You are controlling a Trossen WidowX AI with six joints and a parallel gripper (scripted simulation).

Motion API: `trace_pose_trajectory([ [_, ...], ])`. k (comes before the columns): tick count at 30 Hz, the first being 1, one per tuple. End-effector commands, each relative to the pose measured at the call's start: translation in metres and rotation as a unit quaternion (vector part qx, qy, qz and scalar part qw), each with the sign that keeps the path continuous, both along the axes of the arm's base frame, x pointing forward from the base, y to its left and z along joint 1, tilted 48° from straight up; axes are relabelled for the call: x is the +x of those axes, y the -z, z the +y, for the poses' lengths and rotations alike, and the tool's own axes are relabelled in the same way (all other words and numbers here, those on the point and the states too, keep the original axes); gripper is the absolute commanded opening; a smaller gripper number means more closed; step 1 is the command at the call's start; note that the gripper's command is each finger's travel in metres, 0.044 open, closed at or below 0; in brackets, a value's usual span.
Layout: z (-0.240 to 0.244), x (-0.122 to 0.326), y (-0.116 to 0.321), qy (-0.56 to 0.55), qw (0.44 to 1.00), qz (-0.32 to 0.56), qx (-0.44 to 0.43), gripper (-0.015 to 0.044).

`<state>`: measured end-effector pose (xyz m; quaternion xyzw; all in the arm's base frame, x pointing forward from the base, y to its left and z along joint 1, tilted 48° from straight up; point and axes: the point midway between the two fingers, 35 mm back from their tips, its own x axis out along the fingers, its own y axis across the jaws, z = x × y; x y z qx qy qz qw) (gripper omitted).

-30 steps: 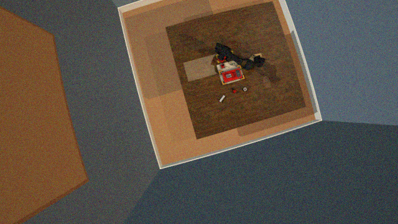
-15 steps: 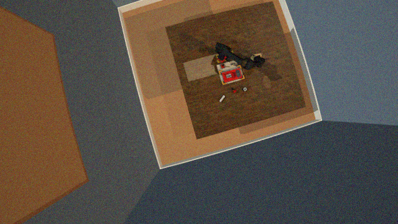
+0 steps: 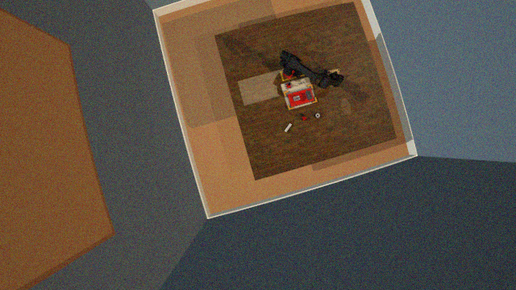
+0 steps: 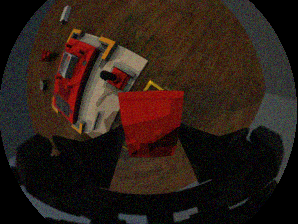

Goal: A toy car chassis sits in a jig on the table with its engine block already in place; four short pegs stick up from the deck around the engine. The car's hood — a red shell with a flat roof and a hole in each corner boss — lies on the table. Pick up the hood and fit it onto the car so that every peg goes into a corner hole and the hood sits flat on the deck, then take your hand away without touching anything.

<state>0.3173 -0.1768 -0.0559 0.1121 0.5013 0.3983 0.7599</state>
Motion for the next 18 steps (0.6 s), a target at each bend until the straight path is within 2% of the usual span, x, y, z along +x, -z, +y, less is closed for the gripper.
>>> trace_pose_trajectory([
  [1, -0.014, -0.003, -0.011, 0.000, 1.000, -0.002, -0.004, 0.0000],
  [12, -0.033, -0.008, -0.029, 0.000, 1.000, -0.002, -0.004, 0.0000],
  [18, -0.022, -0.003, -0.037, 0.014, 1.000, 0.012, 0.001, 0.0000],
])
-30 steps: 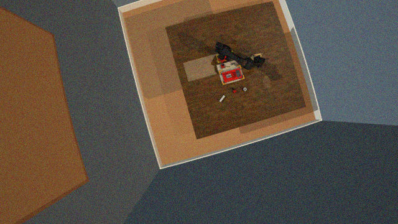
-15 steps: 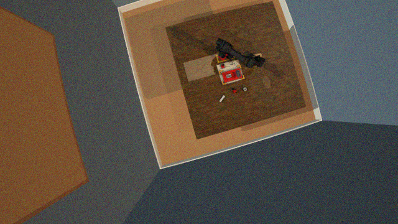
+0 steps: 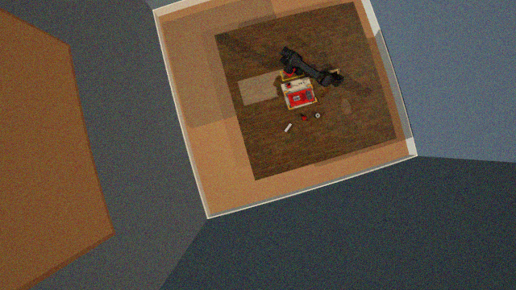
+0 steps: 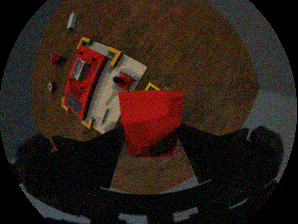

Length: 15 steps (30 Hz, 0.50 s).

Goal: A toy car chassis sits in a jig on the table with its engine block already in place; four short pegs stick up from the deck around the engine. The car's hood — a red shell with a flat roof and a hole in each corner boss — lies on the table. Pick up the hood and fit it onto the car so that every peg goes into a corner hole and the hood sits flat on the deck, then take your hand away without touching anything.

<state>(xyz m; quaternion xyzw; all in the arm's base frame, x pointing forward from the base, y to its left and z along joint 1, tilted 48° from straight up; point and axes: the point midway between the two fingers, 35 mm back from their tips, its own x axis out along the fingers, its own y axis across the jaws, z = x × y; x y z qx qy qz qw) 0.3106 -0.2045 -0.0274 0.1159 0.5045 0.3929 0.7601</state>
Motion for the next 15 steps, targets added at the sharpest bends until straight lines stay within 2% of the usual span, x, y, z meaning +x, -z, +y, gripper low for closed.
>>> trace_pose_trajectory([
  [1, 0.008, 0.005, -0.012, 0.013, 1.000, 0.013, 0.003, 0.0000],
  [15, 0.051, 0.022, -0.070, 0.082, 0.993, 0.085, 0.019, 0.0000],
])
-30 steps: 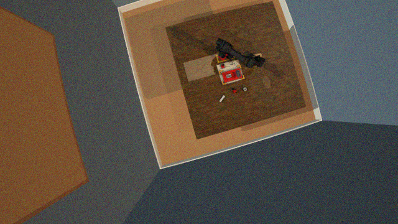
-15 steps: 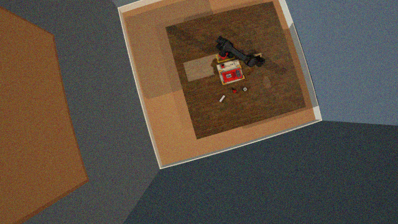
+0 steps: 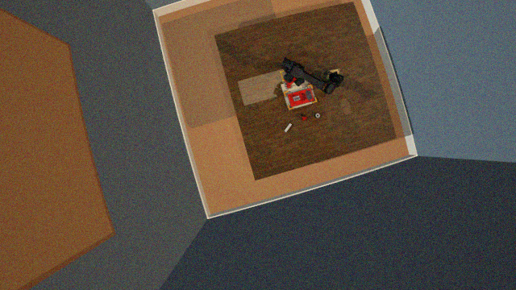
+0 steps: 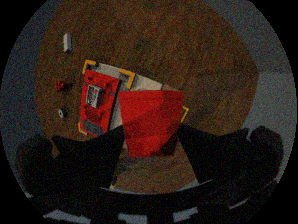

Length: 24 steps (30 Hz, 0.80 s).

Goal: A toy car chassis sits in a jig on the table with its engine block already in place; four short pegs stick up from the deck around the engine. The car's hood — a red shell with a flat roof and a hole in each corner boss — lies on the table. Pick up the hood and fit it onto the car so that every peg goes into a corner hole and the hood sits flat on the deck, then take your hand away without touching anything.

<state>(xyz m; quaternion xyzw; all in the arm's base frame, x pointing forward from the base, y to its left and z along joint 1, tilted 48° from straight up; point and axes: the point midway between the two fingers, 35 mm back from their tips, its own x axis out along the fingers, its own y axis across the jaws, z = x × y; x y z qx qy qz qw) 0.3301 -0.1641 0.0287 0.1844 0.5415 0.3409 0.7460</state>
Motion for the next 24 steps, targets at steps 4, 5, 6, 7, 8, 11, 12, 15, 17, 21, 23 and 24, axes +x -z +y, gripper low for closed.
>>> trace_pose_trajectory([
  [4, 0.024, 0.005, -0.029, 0.037, 0.999, 0.036, 0.012, 0.0000],
  [5, 0.027, 0.005, -0.033, 0.042, 0.998, 0.041, 0.013, 0.0000],
  [6, 0.031, 0.006, -0.037, 0.046, 0.998, 0.046, 0.014, 0.0000],
  [7, 0.034, 0.006, -0.040, 0.051, 0.997, 0.051, 0.016, 0.0000],
  [8, 0.037, 0.006, -0.044, 0.056, 0.997, 0.056, 0.017, 0.0000],
  [11, 0.048, 0.006, -0.055, 0.069, 0.995, 0.070, 0.022, 0.0000],
  [12, 0.051, 0.006, -0.059, 0.074, 0.994, 0.075, 0.024, 0.0000],
  [15, 0.062, 0.006, -0.069, 0.087, 0.992, 0.089, 0.029, 0.0000],
  [17, 0.069, 0.005, -0.076, 0.096, 0.990, 0.099, 0.032, 0.0000],
  [21, 0.083, 0.003, -0.089, 0.114, 0.986, 0.118, 0.039, 0.0000],
  [23, 0.090, 0.001, -0.096, 0.123, 0.983, 0.128, 0.043, 0.0000],
  [24, 0.093, 0.000, -0.099, 0.127, 0.982, 0.132, 0.044, 0.0000],
])
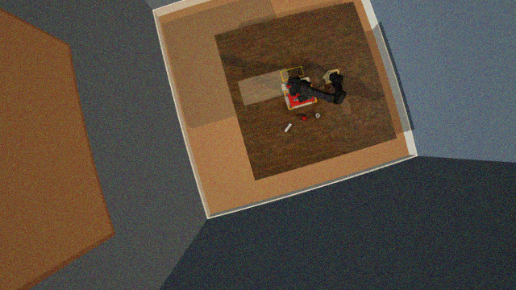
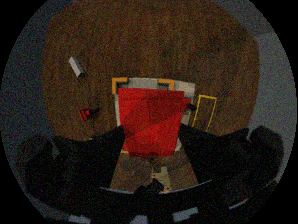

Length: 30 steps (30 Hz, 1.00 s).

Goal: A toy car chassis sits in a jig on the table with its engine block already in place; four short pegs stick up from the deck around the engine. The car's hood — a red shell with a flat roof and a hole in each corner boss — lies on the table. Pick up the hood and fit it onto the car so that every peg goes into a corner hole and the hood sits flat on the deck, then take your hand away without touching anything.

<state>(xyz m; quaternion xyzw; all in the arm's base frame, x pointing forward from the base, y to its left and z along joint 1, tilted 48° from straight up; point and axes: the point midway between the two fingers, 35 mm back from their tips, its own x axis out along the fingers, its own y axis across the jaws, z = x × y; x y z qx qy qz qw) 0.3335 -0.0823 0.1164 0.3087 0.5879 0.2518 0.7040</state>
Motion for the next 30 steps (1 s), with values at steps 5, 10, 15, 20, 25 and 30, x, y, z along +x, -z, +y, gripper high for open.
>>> trace_pose_trajectory([
  [5, 0.020, -0.005, -0.019, 0.027, 0.999, 0.028, 0.013, 0.0000],
  [10, 0.021, -0.004, -0.017, 0.027, 0.999, 0.028, 0.013, 0.0000],
  [15, 0.031, -0.001, -0.007, 0.027, 0.999, 0.028, 0.013, 0.0000],
  [20, 0.046, 0.002, 0.006, 0.027, 0.999, 0.028, 0.013, 0.0000],
  [25, 0.056, 0.002, 0.015, 0.027, 0.999, 0.028, 0.013, 0.0000],
  [30, 0.056, 0.002, 0.015, 0.027, 0.999, 0.028, 0.013, 0.0000],
])
